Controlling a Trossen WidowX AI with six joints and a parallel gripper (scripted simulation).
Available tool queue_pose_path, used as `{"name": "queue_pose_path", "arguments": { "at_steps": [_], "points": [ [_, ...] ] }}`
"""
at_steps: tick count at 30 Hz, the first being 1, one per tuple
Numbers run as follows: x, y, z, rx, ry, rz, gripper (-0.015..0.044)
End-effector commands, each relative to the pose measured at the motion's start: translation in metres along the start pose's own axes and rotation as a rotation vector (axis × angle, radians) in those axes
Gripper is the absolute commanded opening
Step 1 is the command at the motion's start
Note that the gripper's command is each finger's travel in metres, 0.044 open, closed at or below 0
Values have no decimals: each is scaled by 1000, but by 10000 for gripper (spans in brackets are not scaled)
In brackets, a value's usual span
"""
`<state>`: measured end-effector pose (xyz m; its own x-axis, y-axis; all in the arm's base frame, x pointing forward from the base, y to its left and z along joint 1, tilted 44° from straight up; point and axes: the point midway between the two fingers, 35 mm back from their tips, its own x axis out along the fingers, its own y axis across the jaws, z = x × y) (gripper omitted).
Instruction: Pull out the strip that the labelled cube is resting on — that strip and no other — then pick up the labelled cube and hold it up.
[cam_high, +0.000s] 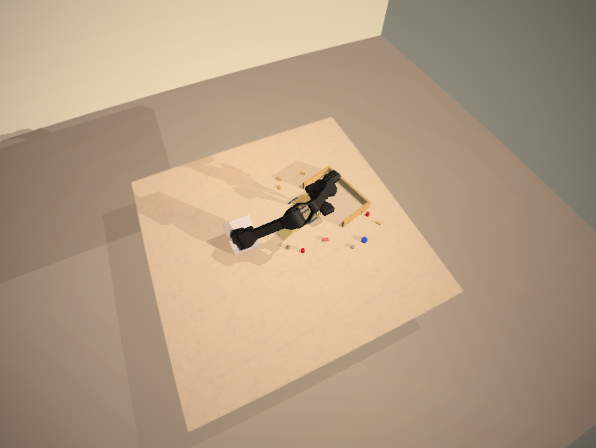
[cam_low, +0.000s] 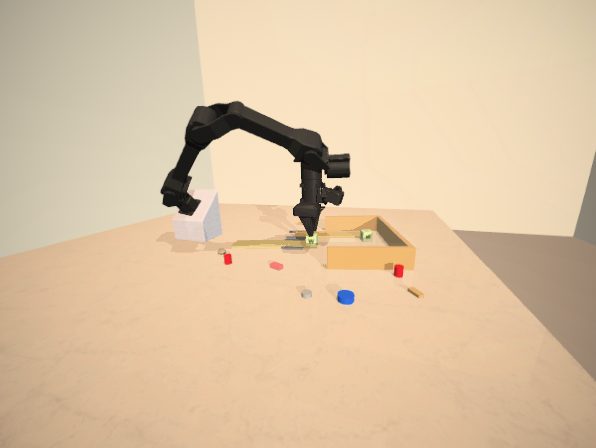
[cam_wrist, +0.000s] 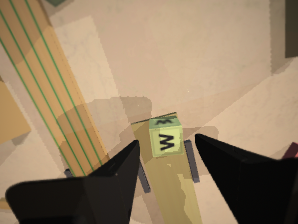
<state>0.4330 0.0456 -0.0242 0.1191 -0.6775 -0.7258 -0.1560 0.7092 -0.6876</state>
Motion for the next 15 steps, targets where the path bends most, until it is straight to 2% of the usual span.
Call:
{"name": "queue_pose_path", "arguments": {
  "at_steps": [1,15],
  "points": [
    [10,0,-2,-10,6,-6,250],
    [28,0,-3,-10,7,-8,250]
  ]
}}
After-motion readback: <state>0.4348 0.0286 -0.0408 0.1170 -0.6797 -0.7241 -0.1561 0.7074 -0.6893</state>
